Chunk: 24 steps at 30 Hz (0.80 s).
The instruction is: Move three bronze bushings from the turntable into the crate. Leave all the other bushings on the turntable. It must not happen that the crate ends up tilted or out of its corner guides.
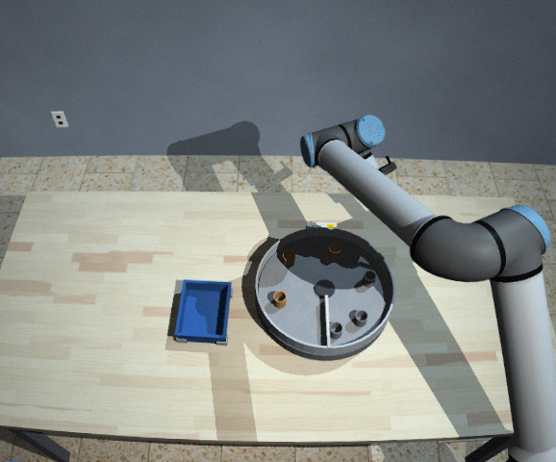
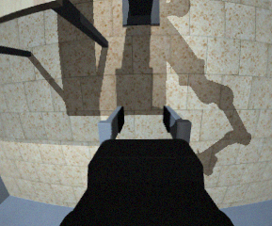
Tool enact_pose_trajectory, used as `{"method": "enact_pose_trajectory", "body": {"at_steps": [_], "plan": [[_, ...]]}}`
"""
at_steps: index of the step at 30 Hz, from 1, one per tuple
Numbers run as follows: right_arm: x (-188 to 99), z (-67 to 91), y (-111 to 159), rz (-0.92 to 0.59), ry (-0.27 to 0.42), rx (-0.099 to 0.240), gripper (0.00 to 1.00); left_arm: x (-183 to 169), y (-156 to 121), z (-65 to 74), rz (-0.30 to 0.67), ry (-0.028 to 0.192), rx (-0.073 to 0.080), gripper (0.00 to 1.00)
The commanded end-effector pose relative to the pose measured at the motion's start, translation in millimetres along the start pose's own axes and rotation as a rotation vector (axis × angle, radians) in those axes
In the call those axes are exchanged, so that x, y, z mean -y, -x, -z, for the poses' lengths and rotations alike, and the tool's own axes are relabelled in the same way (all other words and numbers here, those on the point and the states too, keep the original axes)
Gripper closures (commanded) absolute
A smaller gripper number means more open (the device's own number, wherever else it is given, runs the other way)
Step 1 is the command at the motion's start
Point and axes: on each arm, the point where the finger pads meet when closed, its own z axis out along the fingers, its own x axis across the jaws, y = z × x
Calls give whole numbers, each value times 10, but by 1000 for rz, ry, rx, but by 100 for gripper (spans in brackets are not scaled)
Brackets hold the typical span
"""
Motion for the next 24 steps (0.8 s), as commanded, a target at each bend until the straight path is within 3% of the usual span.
{"method": "enact_pose_trajectory", "body": {"at_steps": [1, 14, 16, 18, 24], "plan": [[-274, 80, -189, -130, 7, 101, 0, -6, 1, 8, 0, 2, 0, 0], [-944, 143, -652, -403, 100, 297, 0, -6, 1, 8, 0, 2, 0, 0], [-944, 143, -652, -403, 100, 297, 0, -6, 1, 8, 0, 2, 0, 0], [-1133, 136, -789, -476, 139, 348, 0, -6, 1, 8, 0, 2, 0, 0], [-1431, 102, -1011, -588, 213, 424, 0, -6, 1, 8, 0, 2, 0, 0]]}}
